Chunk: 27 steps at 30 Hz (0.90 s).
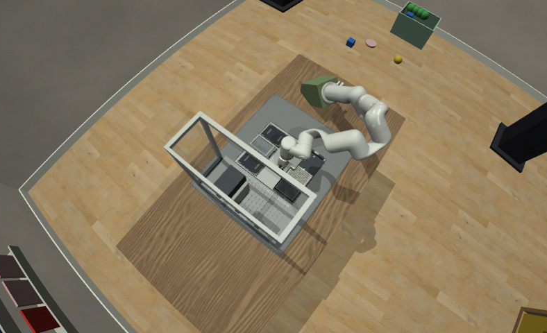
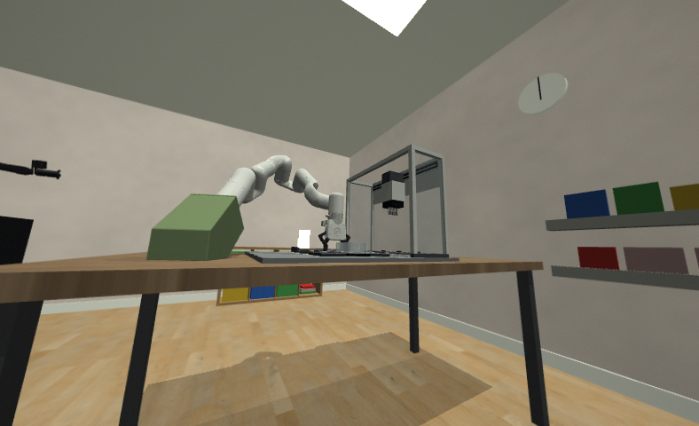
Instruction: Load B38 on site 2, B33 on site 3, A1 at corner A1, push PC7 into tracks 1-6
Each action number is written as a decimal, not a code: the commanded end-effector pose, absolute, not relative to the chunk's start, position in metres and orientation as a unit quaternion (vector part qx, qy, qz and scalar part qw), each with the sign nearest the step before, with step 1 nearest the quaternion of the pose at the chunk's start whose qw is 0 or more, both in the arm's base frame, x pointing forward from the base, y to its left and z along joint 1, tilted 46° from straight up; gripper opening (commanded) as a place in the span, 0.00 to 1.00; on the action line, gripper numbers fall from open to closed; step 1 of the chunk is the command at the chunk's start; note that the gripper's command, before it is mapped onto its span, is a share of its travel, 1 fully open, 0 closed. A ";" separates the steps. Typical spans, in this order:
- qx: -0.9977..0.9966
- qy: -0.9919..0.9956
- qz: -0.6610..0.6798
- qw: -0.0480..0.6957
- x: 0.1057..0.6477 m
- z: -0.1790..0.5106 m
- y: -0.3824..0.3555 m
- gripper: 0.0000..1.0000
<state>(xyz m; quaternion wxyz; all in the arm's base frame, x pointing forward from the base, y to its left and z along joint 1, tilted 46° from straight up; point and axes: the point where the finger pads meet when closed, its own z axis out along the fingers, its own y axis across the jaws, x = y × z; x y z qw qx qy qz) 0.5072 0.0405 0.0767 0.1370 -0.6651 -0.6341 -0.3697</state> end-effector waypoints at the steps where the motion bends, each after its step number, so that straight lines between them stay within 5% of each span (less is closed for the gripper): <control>1: -0.665 -0.634 -0.370 0.136 0.508 0.079 0.041 1.00; 27: -0.665 -0.634 -0.370 0.136 0.507 0.086 0.049 1.00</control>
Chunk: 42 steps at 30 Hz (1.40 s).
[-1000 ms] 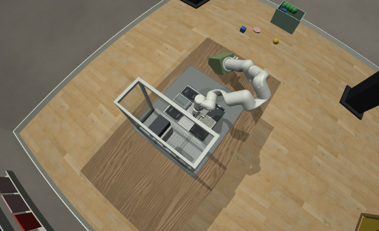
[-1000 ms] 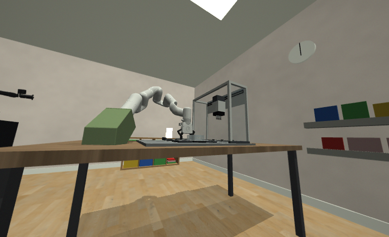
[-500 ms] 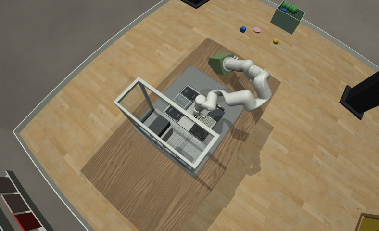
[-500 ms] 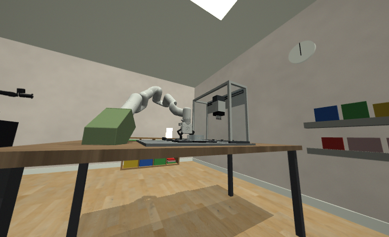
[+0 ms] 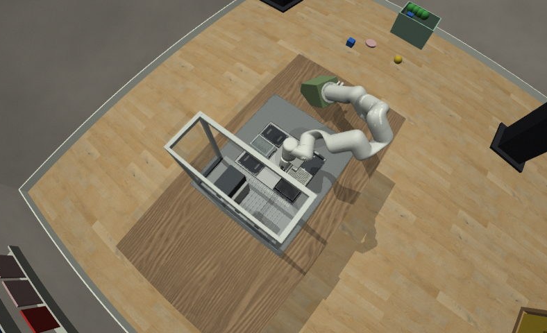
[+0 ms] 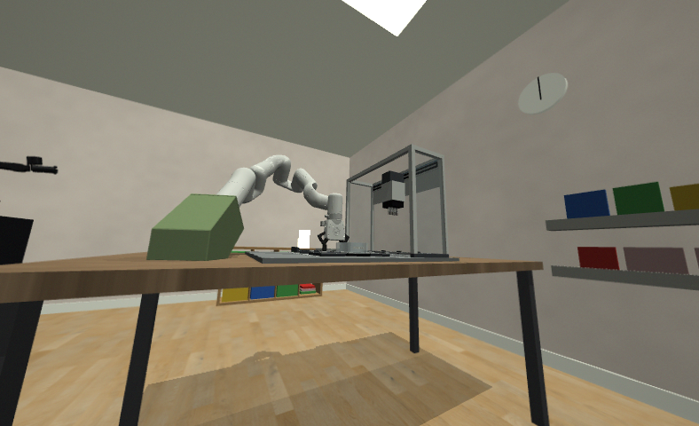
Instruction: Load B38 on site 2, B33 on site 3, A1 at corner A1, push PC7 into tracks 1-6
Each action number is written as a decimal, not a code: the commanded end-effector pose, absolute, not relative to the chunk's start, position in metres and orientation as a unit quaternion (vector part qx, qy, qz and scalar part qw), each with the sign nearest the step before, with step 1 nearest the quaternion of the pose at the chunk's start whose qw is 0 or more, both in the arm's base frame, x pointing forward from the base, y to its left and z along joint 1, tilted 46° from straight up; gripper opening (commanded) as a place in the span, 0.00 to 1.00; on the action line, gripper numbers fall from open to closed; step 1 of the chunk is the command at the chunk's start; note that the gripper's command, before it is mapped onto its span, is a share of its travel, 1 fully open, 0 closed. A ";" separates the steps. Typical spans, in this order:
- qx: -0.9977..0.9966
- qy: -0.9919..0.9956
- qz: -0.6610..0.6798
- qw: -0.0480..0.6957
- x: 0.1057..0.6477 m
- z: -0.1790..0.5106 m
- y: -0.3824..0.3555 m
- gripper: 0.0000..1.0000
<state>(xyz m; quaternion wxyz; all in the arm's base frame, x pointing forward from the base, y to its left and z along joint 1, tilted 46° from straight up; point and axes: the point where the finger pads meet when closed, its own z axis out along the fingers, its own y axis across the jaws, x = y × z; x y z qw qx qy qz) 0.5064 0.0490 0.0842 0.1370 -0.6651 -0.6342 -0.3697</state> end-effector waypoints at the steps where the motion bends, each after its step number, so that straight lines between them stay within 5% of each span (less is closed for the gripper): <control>1: -0.665 -0.634 -0.370 0.136 0.507 0.087 0.050 1.00; 42: -0.665 -0.634 -0.370 0.136 0.506 0.099 0.063 1.00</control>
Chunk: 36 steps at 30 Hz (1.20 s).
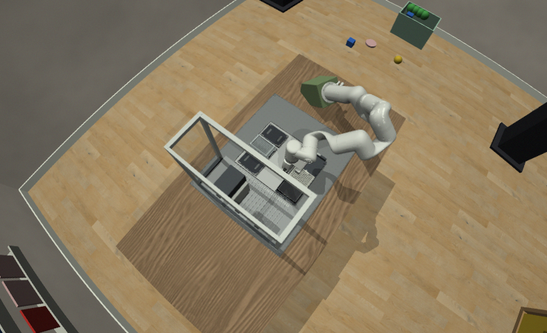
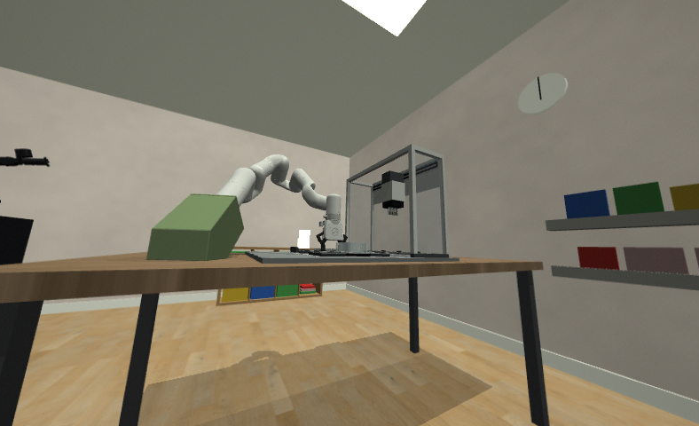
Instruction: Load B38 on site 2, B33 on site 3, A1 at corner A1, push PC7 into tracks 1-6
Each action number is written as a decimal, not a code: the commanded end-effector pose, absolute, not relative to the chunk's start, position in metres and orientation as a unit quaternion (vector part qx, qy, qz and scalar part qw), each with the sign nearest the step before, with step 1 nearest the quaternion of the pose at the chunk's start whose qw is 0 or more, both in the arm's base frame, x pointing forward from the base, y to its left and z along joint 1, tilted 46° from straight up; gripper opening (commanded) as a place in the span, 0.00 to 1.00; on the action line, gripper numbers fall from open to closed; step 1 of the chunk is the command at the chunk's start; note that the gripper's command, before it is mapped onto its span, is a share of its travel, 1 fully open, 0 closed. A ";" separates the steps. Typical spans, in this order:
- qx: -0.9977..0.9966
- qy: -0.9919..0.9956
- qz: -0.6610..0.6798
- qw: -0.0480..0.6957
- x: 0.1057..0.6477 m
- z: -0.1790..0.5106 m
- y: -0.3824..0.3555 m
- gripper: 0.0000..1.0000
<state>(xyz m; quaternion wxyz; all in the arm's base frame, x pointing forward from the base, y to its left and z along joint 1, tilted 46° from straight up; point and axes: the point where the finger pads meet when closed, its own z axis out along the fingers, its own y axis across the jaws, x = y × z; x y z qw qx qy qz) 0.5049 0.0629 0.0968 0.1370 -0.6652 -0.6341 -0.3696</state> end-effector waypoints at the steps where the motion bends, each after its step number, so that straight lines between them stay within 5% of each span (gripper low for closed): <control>1: -0.665 -0.634 -0.370 0.136 0.506 0.099 0.063 1.00; 36: -0.665 -0.634 -0.370 0.136 0.506 0.094 0.058 1.00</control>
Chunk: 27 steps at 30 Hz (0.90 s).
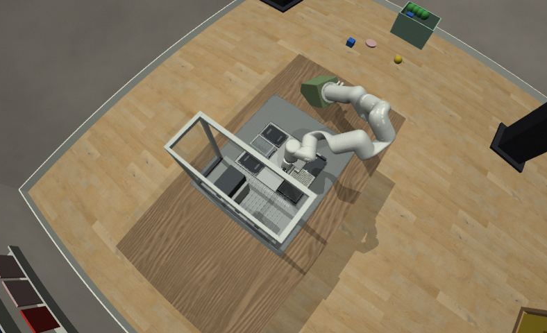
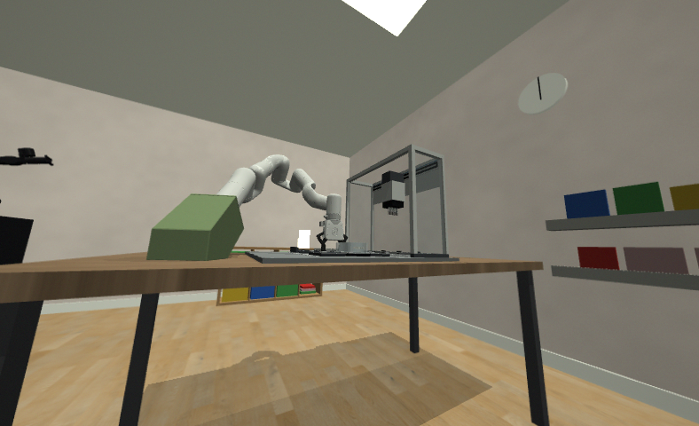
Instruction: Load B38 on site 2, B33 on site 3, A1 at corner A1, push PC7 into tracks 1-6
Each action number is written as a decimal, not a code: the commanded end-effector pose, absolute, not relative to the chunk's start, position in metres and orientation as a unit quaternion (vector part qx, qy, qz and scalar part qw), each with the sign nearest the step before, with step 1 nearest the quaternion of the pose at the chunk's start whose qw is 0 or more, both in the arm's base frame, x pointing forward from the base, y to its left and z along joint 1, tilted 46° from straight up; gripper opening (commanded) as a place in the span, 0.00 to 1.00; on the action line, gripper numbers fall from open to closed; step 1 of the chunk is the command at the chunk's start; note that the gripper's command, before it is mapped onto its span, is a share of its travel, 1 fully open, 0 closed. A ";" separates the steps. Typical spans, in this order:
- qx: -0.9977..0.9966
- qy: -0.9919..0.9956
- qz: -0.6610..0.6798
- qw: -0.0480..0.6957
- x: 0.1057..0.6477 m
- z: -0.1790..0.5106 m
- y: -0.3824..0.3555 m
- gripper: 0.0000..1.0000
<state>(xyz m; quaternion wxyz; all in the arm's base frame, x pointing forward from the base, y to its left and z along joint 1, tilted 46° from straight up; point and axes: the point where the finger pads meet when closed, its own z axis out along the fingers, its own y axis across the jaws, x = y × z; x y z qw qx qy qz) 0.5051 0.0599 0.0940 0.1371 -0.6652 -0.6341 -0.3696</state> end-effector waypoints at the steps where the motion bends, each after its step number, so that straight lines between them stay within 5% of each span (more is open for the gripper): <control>1: -0.665 -0.634 -0.370 0.136 0.506 0.094 0.058 1.00; 27: -0.665 -0.634 -0.370 0.136 0.498 0.111 0.039 1.00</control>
